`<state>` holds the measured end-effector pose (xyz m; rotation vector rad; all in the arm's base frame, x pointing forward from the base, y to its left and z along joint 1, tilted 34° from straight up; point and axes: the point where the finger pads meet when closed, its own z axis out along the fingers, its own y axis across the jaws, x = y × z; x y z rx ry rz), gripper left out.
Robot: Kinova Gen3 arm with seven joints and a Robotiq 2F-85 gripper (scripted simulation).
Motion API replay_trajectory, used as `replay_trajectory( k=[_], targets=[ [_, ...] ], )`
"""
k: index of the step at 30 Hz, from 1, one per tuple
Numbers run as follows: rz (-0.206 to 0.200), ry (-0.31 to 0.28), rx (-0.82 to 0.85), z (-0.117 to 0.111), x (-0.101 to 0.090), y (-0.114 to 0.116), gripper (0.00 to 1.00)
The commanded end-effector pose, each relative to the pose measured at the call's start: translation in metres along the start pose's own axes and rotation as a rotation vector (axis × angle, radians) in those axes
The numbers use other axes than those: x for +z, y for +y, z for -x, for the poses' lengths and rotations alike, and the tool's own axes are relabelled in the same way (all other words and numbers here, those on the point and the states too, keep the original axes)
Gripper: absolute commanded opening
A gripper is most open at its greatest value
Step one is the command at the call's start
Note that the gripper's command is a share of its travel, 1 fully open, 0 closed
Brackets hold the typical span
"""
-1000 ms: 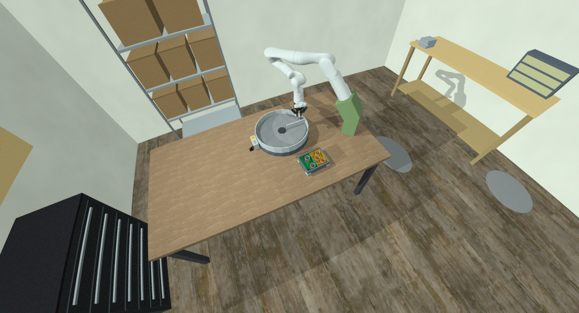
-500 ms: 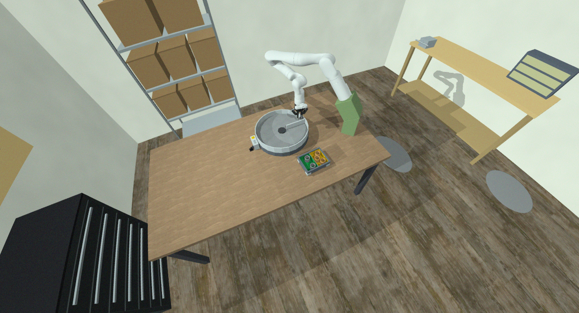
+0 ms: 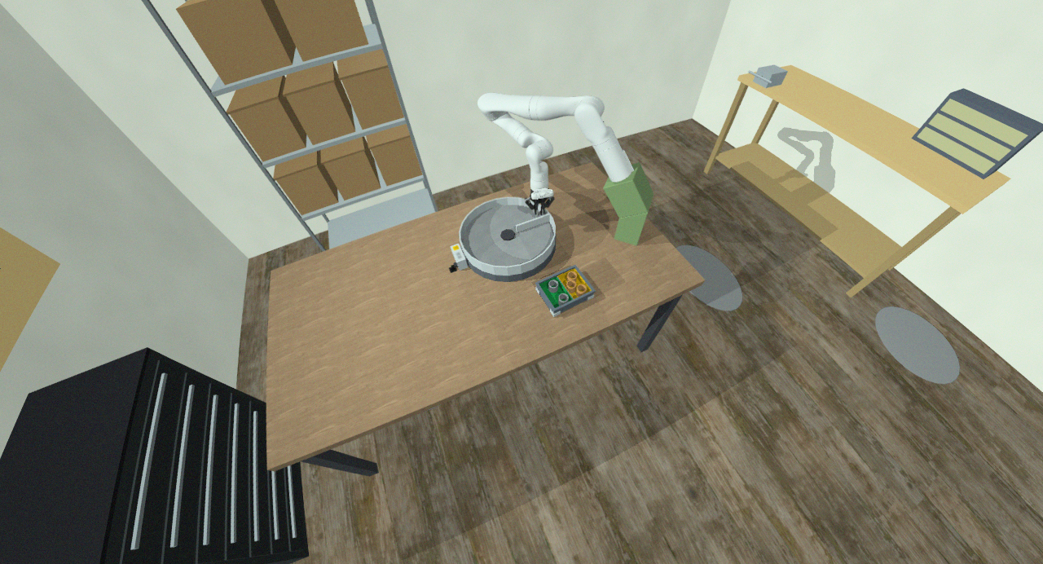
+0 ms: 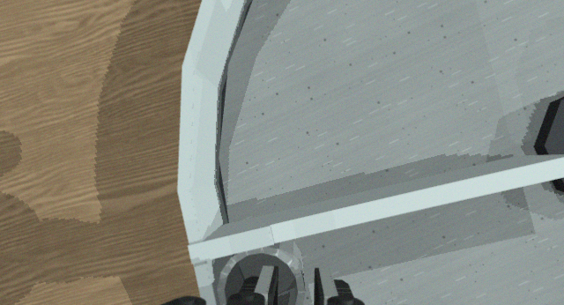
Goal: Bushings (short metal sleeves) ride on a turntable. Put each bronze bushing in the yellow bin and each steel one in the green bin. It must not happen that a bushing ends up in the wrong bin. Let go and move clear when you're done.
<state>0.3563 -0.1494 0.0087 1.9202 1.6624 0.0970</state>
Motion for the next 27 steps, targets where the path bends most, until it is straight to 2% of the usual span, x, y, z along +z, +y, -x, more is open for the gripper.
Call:
replay_trajectory(
  k=[1,17,26,27],
  targets=[
    [-0.005,0.001,0.002,0.0,0.002,-0.002,0.18],
    [-0.005,0.002,0.002,-0.001,0.015,-0.002,0.18],
    [-0.005,0.002,0.002,-0.001,0.015,-0.002,0.18],
    [-0.005,0.001,0.002,-0.001,0.015,-0.002,0.0]
  ],
)
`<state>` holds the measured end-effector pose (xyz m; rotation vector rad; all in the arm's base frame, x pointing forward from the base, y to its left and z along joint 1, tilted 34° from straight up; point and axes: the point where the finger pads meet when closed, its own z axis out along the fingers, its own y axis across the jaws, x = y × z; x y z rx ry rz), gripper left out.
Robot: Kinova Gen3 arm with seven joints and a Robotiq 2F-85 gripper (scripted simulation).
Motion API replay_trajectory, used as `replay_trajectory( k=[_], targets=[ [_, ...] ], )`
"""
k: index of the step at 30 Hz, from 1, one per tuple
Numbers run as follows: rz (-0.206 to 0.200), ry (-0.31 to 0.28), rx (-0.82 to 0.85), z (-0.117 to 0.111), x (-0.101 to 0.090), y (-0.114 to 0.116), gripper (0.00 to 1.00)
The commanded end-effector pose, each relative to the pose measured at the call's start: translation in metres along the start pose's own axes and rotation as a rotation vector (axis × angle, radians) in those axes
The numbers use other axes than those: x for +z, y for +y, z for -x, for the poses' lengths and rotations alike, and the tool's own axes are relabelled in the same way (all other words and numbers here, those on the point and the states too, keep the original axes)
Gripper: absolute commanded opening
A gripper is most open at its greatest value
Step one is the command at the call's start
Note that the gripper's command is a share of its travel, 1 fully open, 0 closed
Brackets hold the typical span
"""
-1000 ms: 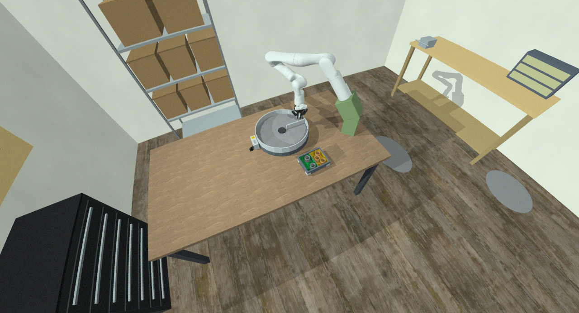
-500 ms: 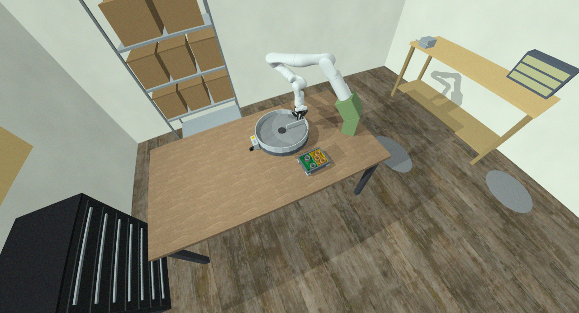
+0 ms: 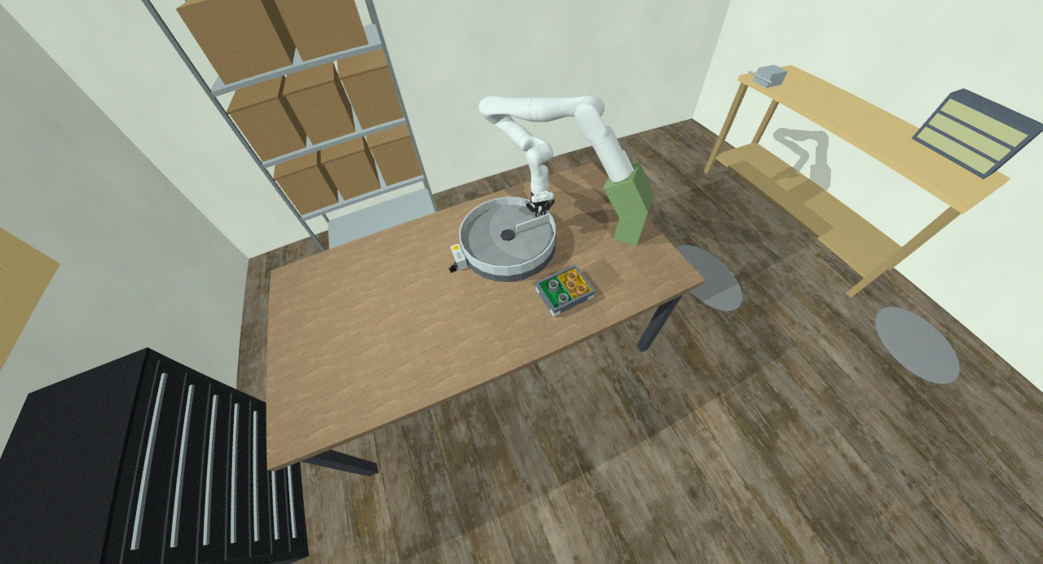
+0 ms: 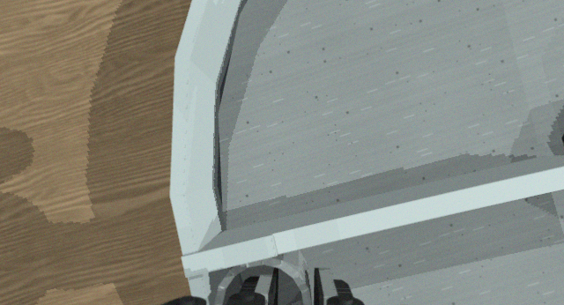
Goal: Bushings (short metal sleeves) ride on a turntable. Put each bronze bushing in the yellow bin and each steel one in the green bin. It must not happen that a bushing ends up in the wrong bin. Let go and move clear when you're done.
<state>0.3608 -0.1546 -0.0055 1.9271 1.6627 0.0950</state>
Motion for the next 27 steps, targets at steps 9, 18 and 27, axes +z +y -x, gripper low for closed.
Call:
replay_trajectory(
  k=[9,18,27],
  targets=[
    [0.001,0.0,0.0,0.0001,-0.0003,0.0004,0.0],
    [0.006,-0.001,0.001,0.0,-0.0004,0.0029,0.0],
    [0.006,-0.001,0.001,0.0,-0.0004,0.0029,0.0]
  ],
)
